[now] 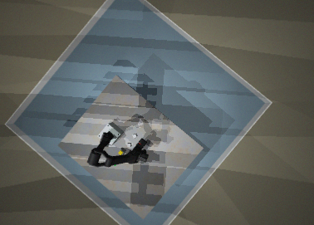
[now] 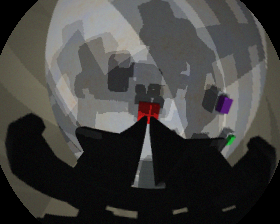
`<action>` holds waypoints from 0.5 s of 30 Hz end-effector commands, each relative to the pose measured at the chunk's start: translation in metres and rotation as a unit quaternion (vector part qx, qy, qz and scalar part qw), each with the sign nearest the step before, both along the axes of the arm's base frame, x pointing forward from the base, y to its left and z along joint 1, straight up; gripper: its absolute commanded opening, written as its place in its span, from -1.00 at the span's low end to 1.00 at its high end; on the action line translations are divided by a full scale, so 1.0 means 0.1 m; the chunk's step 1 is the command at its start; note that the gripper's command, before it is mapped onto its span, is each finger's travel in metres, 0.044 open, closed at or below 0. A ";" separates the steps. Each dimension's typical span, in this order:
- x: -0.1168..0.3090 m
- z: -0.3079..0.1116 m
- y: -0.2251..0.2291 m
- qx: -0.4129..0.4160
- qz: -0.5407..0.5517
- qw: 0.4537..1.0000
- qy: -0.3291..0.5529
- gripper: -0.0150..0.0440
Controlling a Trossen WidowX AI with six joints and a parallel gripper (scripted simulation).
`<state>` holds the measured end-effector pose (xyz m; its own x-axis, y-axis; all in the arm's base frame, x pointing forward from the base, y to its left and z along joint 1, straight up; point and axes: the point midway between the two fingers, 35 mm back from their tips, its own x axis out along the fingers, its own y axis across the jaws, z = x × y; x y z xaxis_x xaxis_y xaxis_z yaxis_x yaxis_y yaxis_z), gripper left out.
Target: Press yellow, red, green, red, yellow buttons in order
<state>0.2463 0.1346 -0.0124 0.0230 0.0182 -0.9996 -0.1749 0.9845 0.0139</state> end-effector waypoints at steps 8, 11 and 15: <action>0.00 -0.17 0.00 -0.001 -0.002 1.000 -0.001 -0.42; 0.00 -0.22 0.00 -0.001 -0.002 1.000 -0.001 -0.42; 0.00 -0.23 0.00 -0.001 -0.002 1.000 -0.001 -0.42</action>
